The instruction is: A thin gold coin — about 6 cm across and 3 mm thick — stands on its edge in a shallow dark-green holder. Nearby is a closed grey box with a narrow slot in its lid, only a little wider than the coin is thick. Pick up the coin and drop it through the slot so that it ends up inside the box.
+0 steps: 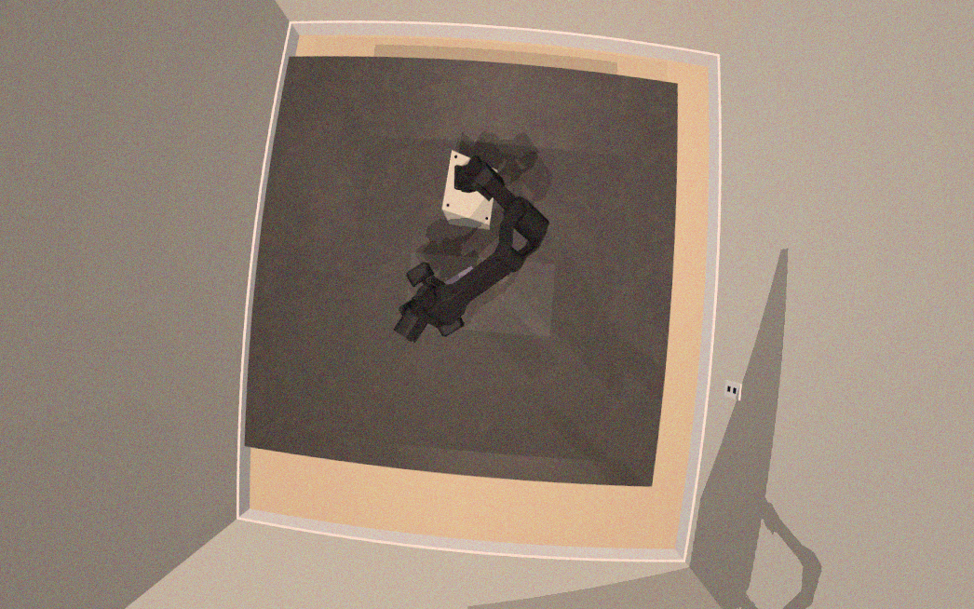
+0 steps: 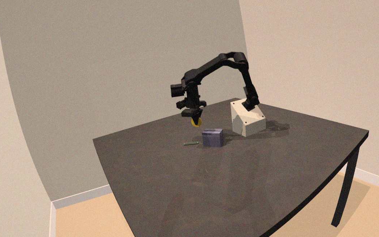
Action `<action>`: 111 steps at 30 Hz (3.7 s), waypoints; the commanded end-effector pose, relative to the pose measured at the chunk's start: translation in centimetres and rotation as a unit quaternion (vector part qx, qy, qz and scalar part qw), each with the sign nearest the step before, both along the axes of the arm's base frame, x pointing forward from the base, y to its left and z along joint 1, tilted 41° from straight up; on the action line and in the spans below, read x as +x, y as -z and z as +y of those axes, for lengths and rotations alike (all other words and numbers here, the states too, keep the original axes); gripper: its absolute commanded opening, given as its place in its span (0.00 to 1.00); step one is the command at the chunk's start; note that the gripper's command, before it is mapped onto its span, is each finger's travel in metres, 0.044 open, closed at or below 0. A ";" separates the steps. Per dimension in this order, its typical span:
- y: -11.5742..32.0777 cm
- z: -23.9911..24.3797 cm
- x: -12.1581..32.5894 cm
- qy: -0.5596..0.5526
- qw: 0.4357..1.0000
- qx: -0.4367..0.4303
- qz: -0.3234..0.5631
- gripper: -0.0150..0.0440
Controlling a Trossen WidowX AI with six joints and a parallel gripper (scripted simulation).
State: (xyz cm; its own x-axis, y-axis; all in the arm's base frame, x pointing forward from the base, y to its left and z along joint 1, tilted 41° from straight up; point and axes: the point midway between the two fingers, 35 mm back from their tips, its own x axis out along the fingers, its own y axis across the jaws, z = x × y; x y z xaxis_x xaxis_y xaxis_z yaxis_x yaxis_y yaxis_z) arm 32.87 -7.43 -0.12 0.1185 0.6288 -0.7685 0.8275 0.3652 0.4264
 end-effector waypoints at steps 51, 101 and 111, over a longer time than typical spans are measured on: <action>-3.0 5.3 -5.1 0.000 1.000 0.003 0.002 0.25; -2.4 5.9 -5.0 0.002 1.000 0.002 0.002 0.25; -2.1 6.0 -4.8 0.003 1.000 0.002 0.003 0.25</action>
